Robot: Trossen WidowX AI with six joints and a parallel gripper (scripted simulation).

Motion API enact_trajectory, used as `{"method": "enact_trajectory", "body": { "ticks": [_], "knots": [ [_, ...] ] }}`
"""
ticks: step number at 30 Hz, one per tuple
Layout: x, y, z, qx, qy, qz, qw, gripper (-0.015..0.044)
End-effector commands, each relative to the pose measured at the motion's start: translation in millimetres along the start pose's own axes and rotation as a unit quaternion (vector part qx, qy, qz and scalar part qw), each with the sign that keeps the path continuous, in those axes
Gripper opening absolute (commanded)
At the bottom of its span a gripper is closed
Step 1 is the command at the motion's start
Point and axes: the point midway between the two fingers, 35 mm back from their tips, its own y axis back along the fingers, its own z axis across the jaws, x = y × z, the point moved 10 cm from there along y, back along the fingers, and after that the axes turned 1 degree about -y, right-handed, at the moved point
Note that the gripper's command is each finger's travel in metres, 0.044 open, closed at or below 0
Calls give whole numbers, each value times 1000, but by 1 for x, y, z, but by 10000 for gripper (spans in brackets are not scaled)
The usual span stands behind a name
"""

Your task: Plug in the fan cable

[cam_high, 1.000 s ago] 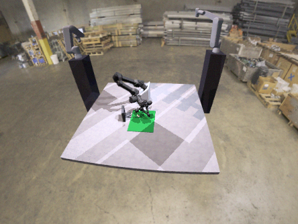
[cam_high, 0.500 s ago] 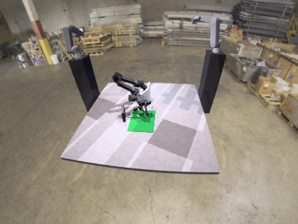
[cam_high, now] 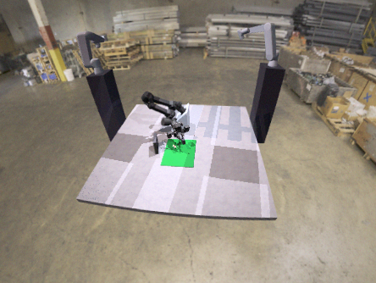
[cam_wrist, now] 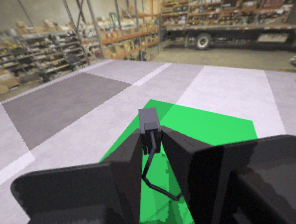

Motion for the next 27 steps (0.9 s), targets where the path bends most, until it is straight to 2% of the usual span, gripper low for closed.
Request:
{"method": "enact_trajectory", "body": {
  "ticks": [1, 27],
  "knots": [
    [0, 4, 1, 3, 8, -9, 1000, 0],
    [-9, 4, 0, 2, 4, -4, 1000, 0]
  ]
}}
